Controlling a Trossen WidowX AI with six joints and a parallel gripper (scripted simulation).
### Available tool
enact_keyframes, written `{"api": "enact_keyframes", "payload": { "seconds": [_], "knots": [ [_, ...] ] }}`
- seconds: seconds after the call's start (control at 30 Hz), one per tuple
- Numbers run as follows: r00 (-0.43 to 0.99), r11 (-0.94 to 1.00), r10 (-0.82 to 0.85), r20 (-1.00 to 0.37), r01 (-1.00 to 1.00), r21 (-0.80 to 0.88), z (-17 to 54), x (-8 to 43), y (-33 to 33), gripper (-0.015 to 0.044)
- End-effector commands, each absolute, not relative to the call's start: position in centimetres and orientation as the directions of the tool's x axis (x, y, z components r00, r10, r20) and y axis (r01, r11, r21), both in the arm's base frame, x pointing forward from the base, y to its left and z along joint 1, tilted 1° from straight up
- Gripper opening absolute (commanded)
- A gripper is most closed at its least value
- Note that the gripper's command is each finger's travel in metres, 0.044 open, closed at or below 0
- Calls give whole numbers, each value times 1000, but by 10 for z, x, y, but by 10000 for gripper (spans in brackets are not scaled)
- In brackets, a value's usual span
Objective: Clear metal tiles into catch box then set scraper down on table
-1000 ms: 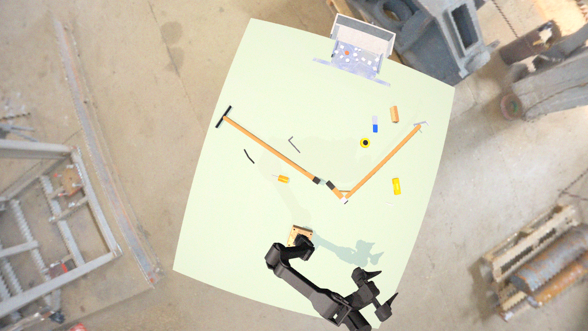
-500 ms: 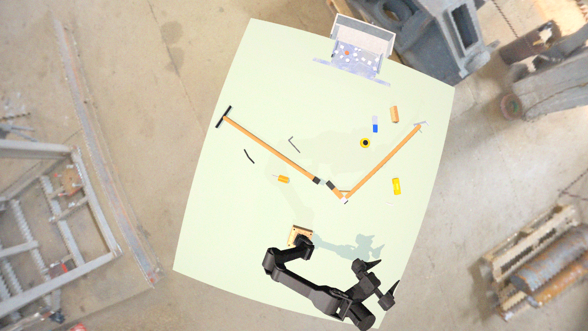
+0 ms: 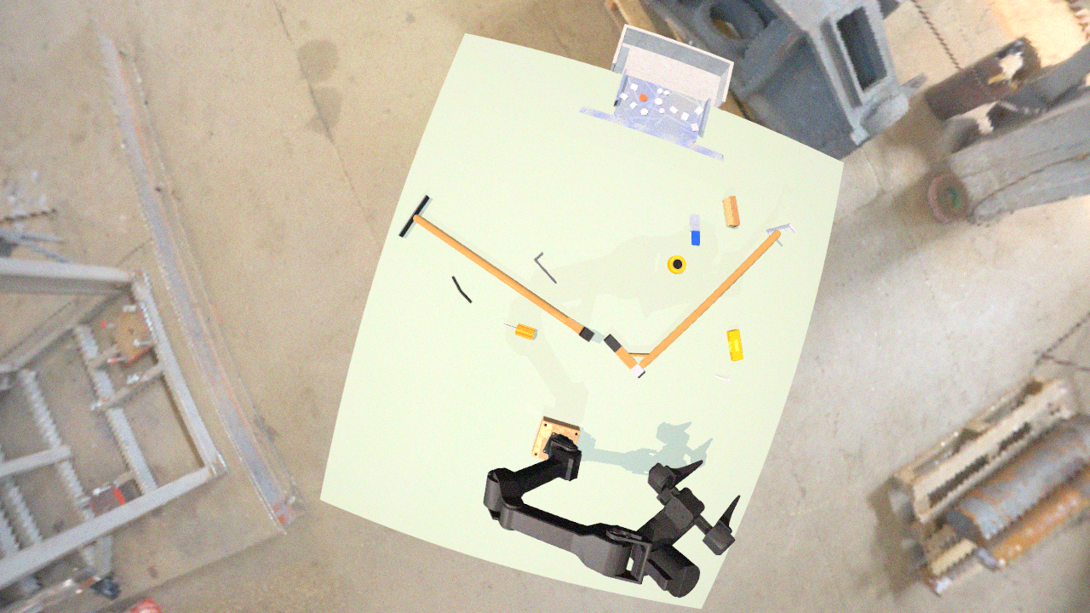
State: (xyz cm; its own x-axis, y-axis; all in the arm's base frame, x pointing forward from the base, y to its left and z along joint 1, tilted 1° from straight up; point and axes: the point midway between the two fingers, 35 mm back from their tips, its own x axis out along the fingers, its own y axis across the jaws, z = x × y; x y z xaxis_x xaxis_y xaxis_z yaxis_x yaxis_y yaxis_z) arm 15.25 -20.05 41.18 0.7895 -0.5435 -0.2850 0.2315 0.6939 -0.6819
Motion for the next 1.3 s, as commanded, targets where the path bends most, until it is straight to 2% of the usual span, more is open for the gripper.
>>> {"api": "enact_keyframes", "payload": {
  "seconds": [0.0,1.27],
  "knots": [
    [800,707,-526,-289,223,-671,411,158,-195,440],
    [916,832,-249,-315,36,-554,404,220,-119,440]
  ]
}}
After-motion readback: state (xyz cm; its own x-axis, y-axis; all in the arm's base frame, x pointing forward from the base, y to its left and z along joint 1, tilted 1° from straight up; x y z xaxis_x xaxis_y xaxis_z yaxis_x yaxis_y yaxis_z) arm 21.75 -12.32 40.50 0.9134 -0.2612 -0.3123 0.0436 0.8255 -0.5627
